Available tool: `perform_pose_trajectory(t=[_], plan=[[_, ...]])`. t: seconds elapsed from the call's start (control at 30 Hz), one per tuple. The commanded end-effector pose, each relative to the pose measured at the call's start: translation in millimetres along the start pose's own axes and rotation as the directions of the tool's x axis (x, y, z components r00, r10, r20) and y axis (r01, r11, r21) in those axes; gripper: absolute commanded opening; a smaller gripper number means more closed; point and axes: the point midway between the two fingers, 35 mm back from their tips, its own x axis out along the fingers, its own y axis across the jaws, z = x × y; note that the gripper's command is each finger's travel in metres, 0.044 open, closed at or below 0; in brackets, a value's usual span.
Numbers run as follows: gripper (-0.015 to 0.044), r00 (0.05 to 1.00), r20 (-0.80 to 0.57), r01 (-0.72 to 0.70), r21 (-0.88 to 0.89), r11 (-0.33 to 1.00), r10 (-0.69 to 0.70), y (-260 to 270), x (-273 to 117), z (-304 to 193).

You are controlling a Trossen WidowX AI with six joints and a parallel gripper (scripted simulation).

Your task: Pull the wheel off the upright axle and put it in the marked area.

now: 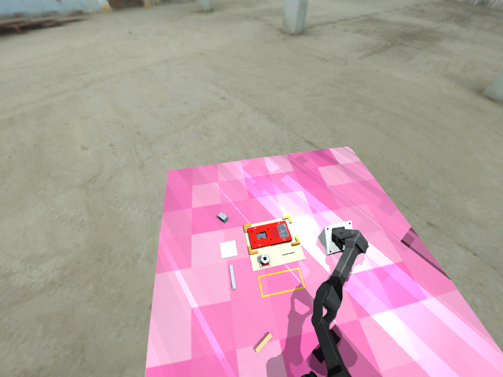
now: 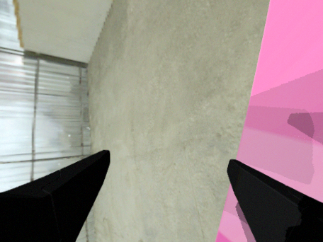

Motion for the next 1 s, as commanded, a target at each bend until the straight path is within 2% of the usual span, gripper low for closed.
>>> perform_pose_trajectory(t=[0.0,0.1,0.5,0.97], plan=[[0.0374,1.000,-0.001,-0.003,-0.001,1.000,0.003,1.4,0.2,-1.2],[0.0300,0.999,-0.018,-0.049,-0.006,0.999,0.049,20.5,2.4,-18.4],[0.0300,0.948,-0.121,-0.293,0.020,0.956,0.293,116.3,-8.1,-109.4],[0.0300,0.787,-0.250,-0.543,0.155,0.825,0.565,212.5,-63.2,-206.8]])
